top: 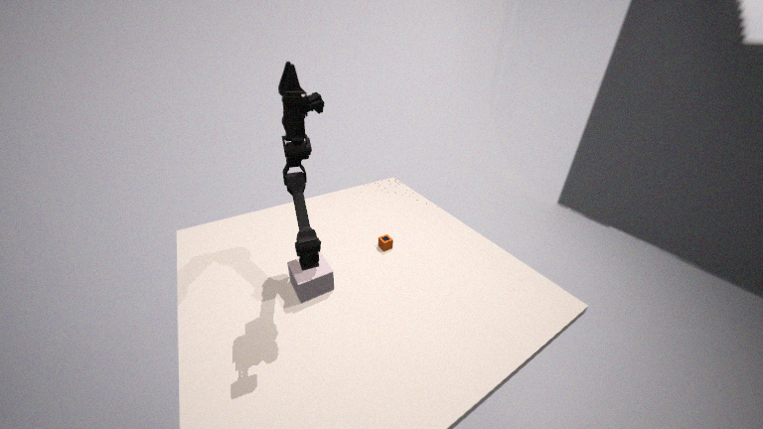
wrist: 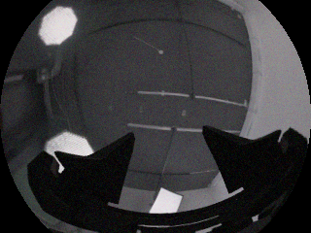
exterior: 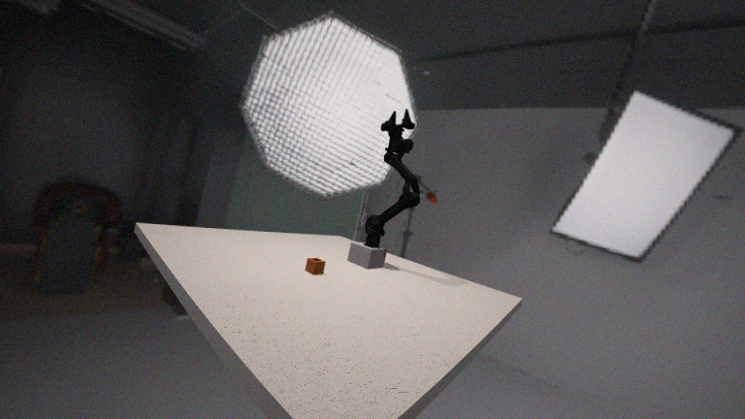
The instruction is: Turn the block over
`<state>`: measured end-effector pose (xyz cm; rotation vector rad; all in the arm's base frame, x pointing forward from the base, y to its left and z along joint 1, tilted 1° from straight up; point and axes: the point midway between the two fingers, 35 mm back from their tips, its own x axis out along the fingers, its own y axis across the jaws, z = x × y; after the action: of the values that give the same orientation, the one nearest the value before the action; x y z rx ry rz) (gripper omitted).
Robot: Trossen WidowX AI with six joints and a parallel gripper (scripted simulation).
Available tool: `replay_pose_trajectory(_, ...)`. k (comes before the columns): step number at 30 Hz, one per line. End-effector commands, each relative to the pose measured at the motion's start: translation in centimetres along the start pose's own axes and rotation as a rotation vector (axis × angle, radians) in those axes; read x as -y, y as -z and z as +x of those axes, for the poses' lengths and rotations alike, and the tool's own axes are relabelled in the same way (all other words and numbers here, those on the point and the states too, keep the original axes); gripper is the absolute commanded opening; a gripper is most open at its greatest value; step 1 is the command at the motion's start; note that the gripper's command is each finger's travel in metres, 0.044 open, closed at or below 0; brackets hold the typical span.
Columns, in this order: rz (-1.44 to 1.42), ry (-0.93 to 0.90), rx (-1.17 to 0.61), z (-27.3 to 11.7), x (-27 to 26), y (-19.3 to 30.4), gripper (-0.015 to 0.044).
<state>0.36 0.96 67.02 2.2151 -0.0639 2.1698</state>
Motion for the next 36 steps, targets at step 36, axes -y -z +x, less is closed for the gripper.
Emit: replay_pose_trajectory(36, 1.322, -1.367, 0.077, -15.5, -25.3, -27.0, 0.0440)
